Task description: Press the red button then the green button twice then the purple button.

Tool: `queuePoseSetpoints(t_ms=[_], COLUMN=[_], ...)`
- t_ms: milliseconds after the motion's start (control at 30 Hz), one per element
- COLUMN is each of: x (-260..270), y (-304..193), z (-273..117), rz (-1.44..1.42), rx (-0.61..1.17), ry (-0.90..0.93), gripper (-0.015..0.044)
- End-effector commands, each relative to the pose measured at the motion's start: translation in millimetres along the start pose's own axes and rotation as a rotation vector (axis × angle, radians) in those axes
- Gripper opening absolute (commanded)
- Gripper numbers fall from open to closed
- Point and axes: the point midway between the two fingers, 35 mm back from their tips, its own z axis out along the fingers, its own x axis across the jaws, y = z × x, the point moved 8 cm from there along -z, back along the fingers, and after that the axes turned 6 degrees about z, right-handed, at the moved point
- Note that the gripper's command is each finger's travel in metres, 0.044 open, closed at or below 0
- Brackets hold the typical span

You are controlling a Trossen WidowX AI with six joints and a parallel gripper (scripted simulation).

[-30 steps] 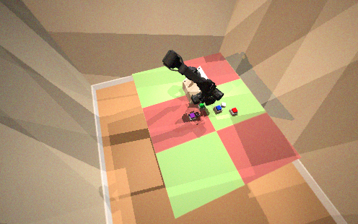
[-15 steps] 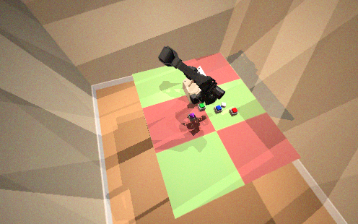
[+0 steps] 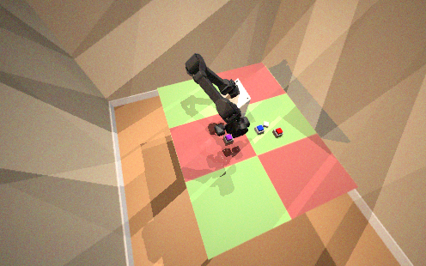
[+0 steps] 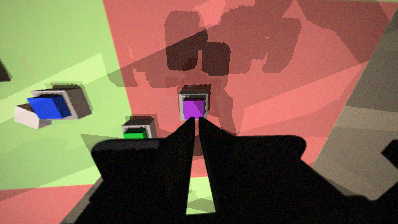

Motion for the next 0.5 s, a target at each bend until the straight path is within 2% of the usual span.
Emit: queuePoseSetpoints(t_ms=[0, 467], x=[0.6, 0.7], y=[-7.2, -7.1], z=[31.4, 46.9], rz=[-0.022, -0.022], rx=[0.027, 0.027], ry=[-0.009, -0.009], gripper=[0.002, 0.002])
